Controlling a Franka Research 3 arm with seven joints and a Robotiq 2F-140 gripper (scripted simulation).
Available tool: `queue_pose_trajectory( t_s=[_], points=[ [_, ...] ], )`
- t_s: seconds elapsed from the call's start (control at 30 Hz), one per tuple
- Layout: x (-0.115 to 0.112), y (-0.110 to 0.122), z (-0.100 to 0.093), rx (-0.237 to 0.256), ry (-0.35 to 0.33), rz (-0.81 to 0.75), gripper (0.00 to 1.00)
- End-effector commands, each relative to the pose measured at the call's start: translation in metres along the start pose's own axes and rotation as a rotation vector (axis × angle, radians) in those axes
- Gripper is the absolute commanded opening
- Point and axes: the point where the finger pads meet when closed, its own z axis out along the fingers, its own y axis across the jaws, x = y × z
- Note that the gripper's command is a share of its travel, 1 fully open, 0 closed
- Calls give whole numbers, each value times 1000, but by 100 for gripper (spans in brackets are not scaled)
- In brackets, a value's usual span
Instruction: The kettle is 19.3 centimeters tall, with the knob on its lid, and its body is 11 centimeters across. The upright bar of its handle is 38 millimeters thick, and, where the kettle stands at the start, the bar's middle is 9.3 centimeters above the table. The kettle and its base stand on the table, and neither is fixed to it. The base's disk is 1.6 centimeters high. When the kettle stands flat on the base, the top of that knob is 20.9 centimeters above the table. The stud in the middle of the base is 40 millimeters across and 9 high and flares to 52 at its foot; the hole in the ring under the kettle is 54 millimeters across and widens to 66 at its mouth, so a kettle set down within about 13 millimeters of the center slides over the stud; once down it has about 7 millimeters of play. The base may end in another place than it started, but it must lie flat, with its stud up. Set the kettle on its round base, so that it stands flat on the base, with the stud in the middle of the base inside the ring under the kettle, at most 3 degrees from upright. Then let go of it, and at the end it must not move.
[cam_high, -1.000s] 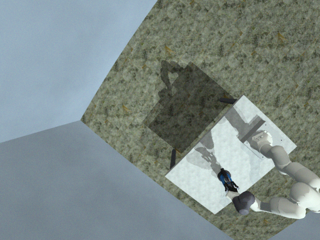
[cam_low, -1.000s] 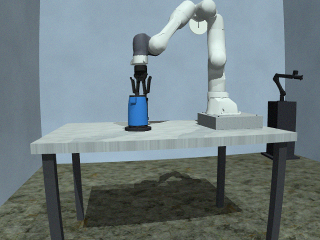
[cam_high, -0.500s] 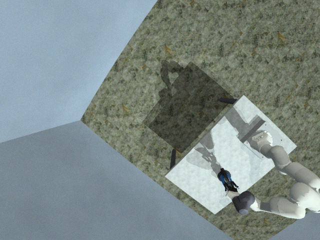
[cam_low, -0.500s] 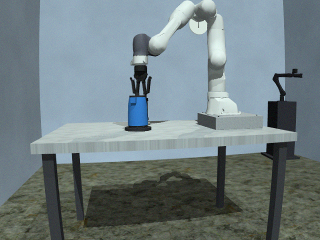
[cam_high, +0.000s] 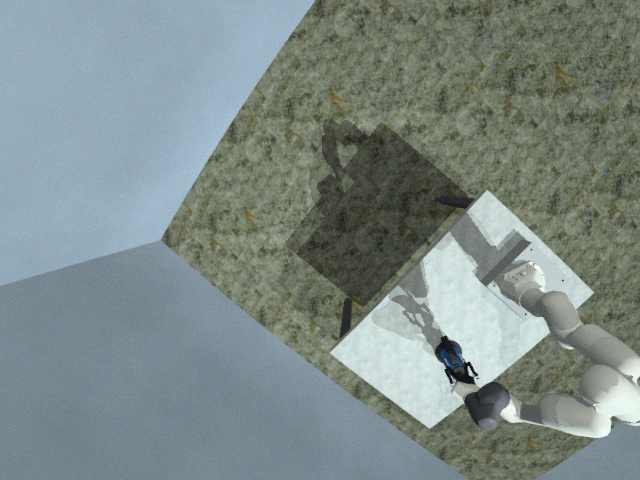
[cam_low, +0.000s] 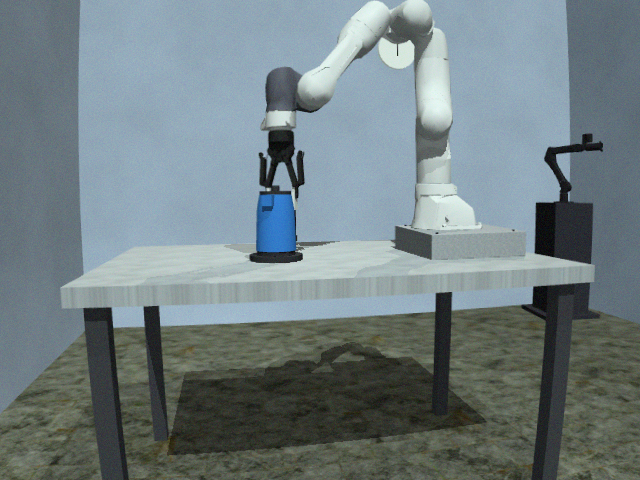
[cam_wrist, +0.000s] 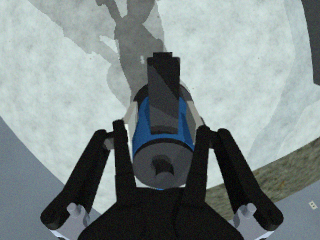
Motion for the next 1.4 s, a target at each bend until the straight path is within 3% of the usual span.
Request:
queue_pose_trajectory(
  t_s=[0.0,0.2,0.33,0.47,0.67,0.73,0.97,1.1,1.37],
  points=[
    [-2,-1,-1,6,-1,0,47],
    [-2,-1,-5,6,-1,0,47],
    [-2,-1,-19,6,-1,0,47],
    [-2,-1,-46,6,-1,0,47],
    [-2,-1,-101,6,-1,0,47],
    [-2,-1,-101,6,-1,0,47],
    [-2,-1,-151,6,-1,0,47],
    [-2,0,-160,6,-1,0,47],
    [-2,0,-161,6,-1,0,47]
  ],
)
